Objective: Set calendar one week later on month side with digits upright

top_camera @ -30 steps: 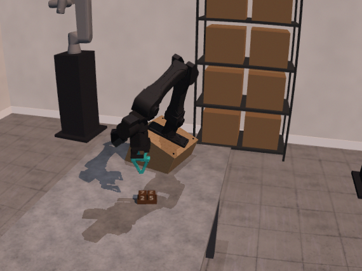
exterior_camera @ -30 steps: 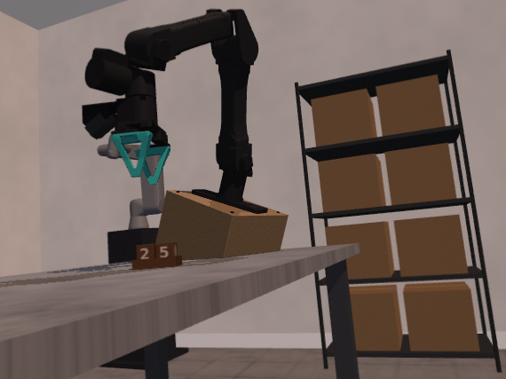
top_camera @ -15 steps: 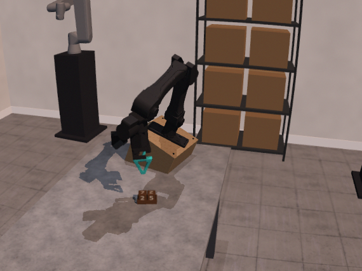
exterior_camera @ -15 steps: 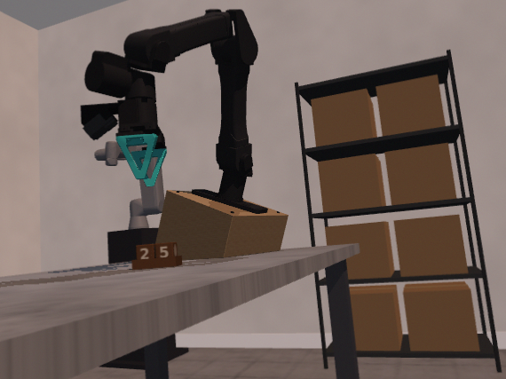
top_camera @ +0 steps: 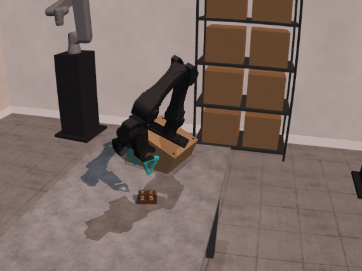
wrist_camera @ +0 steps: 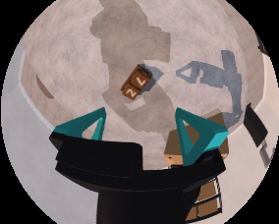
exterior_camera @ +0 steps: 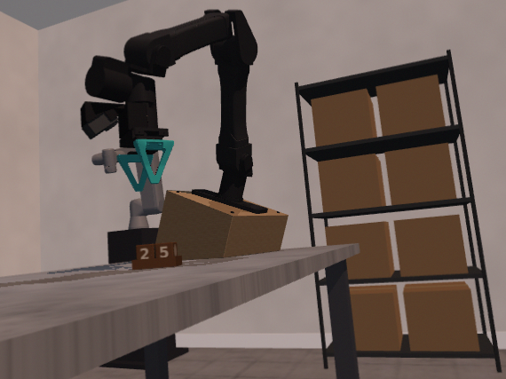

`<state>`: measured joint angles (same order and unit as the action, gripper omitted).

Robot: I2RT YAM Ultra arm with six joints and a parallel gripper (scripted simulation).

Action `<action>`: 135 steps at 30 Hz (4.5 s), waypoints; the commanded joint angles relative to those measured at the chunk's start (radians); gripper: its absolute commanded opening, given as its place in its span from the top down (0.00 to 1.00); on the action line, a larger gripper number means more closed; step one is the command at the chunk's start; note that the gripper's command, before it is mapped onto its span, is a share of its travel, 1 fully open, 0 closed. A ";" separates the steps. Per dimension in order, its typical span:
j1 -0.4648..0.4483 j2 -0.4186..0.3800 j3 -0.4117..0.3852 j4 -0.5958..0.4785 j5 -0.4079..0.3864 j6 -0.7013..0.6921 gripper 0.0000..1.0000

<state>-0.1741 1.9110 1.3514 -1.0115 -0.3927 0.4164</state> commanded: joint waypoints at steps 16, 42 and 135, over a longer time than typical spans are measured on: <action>0.008 0.006 -0.019 0.055 0.005 -0.672 0.00; 0.024 0.024 -0.053 0.112 0.004 -1.491 0.00; 0.052 0.056 -0.107 0.212 0.006 -2.455 0.53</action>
<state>-0.1196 1.9720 1.2415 -0.8116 -0.3870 -2.0430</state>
